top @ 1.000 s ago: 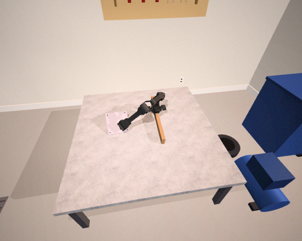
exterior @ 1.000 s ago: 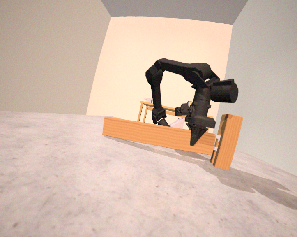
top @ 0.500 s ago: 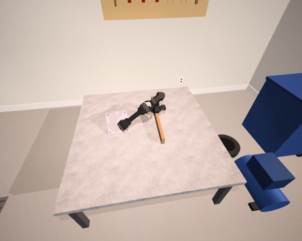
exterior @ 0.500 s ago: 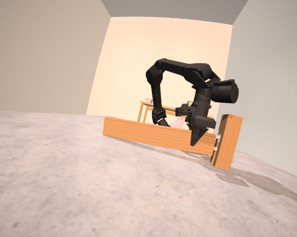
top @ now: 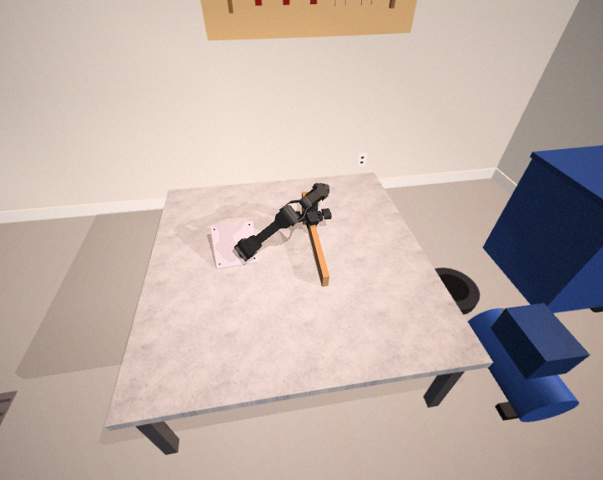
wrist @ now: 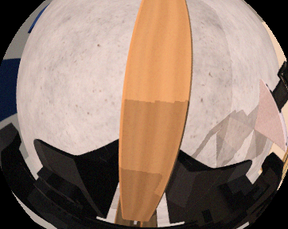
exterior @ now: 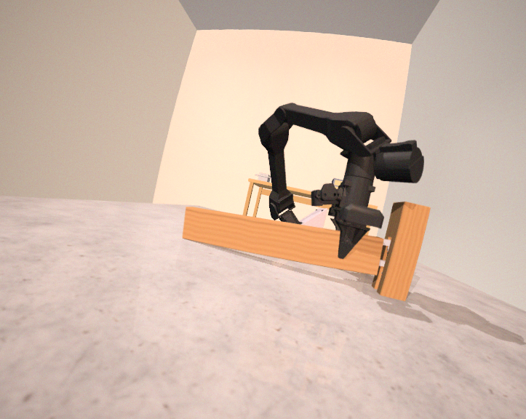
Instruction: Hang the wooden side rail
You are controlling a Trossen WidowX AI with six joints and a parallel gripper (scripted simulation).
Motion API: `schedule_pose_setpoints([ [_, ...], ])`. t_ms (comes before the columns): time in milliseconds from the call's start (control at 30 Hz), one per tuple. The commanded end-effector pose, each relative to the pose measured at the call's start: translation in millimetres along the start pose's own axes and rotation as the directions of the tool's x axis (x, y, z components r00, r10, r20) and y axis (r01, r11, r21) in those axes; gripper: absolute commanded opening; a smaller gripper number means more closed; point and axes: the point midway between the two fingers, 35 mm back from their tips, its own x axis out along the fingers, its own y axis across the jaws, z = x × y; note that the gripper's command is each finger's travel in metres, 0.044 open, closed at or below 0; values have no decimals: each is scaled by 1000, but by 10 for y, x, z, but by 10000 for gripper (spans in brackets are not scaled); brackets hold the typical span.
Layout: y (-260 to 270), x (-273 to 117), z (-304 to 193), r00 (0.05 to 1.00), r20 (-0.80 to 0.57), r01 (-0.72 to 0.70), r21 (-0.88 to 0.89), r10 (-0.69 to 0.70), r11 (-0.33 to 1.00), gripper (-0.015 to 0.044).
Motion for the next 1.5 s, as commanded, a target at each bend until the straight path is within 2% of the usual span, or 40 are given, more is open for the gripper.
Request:
schedule_pose_setpoints([
  [0, 1, -43, -33, 1000, -7, -8, -2, 8, 1000, 0],
  [1467, -2, -48, -77, 1000, -7, -8, -2, 8, 1000, 0],
])
